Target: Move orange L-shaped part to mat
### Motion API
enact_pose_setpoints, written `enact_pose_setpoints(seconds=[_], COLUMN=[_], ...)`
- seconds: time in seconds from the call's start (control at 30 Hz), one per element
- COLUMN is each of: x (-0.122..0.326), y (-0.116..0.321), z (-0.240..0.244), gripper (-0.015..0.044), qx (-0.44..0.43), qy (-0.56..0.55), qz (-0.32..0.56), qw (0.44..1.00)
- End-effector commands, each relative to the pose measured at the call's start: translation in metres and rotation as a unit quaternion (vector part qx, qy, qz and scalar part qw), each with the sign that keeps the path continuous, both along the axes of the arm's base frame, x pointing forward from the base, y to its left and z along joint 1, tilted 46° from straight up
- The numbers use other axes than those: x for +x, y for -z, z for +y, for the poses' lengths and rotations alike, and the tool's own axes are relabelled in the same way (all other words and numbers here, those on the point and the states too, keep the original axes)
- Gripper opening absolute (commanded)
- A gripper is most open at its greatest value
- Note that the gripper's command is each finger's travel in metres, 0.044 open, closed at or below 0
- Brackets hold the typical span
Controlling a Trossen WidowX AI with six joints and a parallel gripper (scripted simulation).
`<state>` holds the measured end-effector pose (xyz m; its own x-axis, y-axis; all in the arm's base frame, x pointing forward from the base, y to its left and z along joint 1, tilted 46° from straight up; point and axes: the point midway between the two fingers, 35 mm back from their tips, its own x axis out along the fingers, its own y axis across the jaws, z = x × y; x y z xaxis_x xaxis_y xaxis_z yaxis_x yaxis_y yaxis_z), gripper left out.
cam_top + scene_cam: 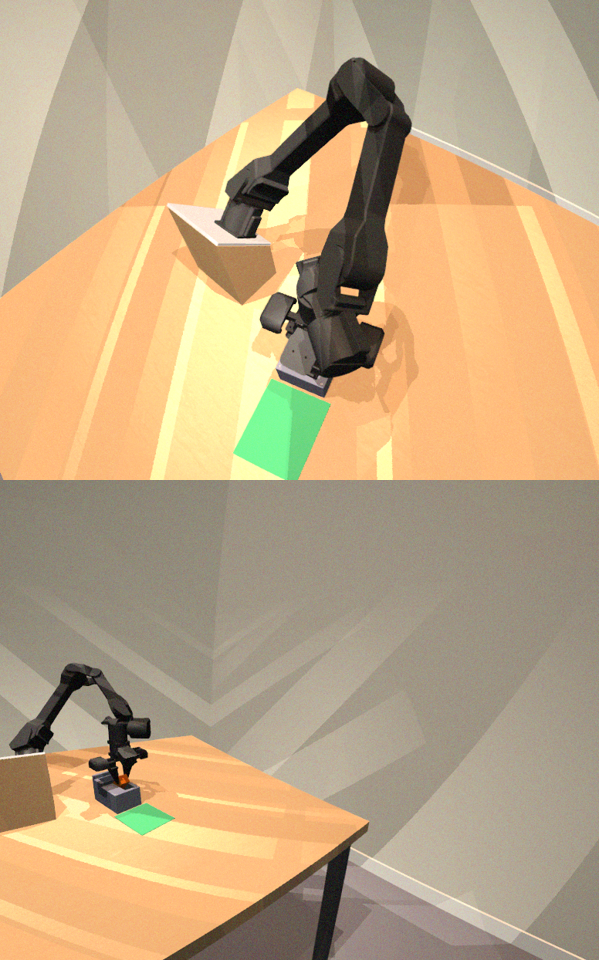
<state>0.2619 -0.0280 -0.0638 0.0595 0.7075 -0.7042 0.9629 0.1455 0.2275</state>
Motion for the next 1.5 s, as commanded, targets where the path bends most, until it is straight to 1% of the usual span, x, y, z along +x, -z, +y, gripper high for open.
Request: enact_pose_setpoints(seconds=[0.0,1.47], x=[0.0,-0.005], y=[-0.003,-0.051], z=[-0.004,-0.052], gripper=[0.0,0.0], qx=[0.0,0.001], qy=[0.0,0.002], qz=[-0.002,0.002], qw=[1.0,1.0])
